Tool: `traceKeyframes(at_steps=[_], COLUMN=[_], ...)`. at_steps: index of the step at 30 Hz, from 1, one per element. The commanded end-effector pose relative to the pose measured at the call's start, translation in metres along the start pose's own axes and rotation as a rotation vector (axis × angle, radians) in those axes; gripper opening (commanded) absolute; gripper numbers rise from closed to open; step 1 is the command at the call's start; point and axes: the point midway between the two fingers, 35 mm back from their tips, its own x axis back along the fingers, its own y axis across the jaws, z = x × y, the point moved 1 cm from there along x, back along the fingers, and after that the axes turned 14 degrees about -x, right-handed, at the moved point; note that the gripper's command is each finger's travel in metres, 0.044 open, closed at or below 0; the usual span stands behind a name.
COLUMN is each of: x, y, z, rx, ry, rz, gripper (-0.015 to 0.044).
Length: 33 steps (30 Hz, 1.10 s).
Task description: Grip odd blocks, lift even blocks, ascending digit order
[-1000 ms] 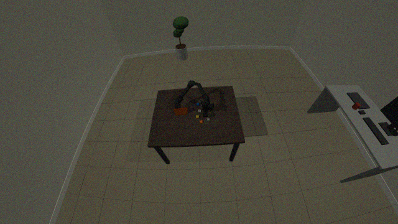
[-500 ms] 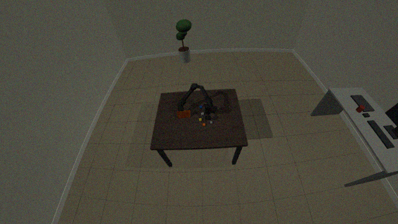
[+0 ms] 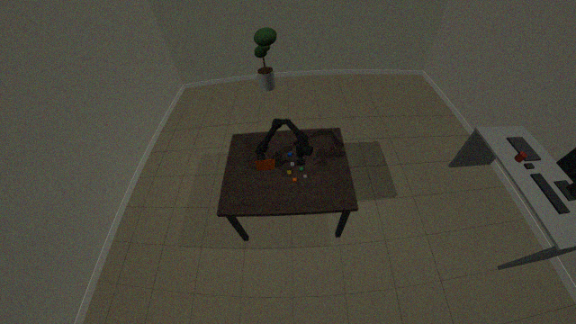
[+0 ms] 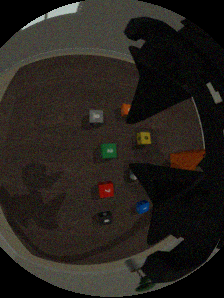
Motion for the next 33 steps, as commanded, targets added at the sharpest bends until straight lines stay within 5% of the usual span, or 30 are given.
traceKeyframes(at_steps=[1,11,17,24,33], x=[0.013,0.014,0.016,0.015,-0.066], y=[0.003,-0.001,-0.103,-0.112,-0.112], z=[0.002,0.003,0.029,0.033,0.034], rx=[0.011,0.011,0.010,0.010,0.011], ry=[0.007,0.007,0.006,0.006,0.006], rz=[0.004,0.005,0.012,0.010,0.007], gripper=[0.0120,0.0120,0.0120,0.0120,0.0356])
